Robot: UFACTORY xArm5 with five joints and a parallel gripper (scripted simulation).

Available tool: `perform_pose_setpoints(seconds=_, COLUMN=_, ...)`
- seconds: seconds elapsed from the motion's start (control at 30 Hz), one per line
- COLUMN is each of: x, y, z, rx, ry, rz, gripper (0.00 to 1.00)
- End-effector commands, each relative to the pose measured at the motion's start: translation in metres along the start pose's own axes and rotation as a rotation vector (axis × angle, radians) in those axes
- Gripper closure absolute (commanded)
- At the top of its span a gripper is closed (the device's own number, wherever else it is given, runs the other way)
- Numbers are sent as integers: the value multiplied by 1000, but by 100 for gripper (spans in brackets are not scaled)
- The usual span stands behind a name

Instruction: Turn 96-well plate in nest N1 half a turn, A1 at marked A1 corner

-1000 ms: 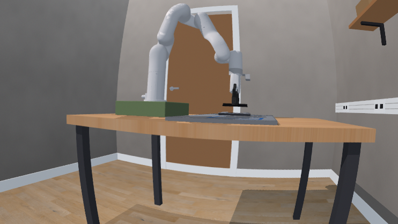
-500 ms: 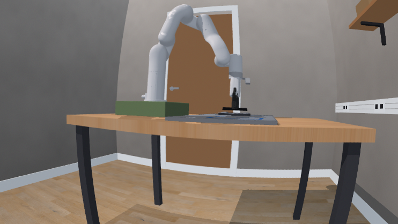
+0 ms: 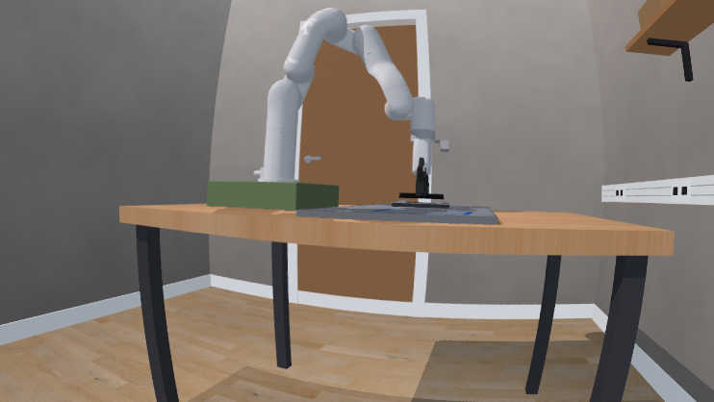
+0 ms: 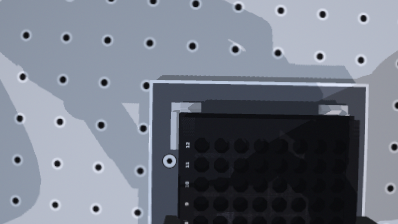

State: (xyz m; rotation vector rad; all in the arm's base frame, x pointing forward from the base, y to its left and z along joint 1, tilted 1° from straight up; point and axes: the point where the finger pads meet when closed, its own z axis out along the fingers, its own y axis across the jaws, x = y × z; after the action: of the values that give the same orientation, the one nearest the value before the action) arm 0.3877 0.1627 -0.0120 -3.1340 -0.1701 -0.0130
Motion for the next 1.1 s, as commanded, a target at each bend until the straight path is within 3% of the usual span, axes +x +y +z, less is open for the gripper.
perform_pose_setpoints(seconds=0.0, x=1, y=0, z=-1, rx=-4, ry=5, rz=0, gripper=100)
perform_pose_setpoints(seconds=1.07, x=1, y=0, z=4, rx=-4, ry=5, rz=0, gripper=100)
